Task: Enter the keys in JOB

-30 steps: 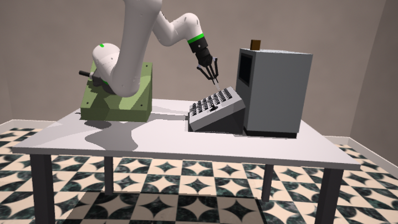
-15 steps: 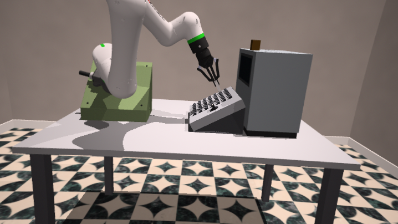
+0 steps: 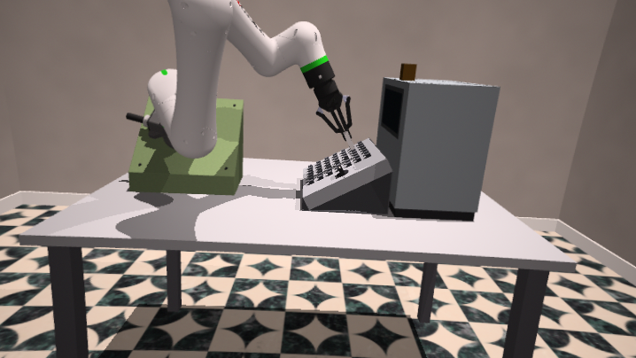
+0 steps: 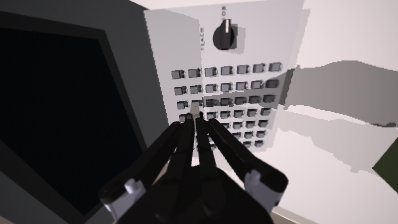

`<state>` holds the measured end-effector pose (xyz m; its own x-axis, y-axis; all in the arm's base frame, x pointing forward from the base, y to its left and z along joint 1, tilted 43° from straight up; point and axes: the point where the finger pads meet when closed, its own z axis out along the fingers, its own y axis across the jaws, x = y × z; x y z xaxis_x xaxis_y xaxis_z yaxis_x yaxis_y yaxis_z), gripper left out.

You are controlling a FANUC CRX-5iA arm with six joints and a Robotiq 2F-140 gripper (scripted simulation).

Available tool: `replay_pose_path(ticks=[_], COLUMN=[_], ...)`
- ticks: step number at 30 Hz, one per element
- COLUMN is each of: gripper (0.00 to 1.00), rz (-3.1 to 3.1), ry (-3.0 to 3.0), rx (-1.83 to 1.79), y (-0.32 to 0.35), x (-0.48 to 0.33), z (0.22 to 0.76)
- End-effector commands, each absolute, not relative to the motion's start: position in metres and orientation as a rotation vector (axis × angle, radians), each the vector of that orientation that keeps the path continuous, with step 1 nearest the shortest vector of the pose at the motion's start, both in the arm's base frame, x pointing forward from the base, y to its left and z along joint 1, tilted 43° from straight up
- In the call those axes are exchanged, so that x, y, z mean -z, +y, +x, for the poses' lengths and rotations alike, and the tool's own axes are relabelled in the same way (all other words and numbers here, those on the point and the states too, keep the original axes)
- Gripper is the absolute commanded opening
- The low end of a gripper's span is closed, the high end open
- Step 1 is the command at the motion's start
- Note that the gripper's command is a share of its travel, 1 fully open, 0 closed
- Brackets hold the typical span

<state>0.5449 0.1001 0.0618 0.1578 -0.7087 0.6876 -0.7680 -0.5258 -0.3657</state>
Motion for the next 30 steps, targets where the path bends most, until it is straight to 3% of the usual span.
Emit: replay_pose_path(ticks=[1,30], gripper=[0.00,0.00], rz=[2.338,2.338], ry=[-1.493,-1.493], rx=[-1.324,-1.324], y=[0.0990,0.0946], x=[-0.0595,-0.0536], z=[0.5476,0.5533])
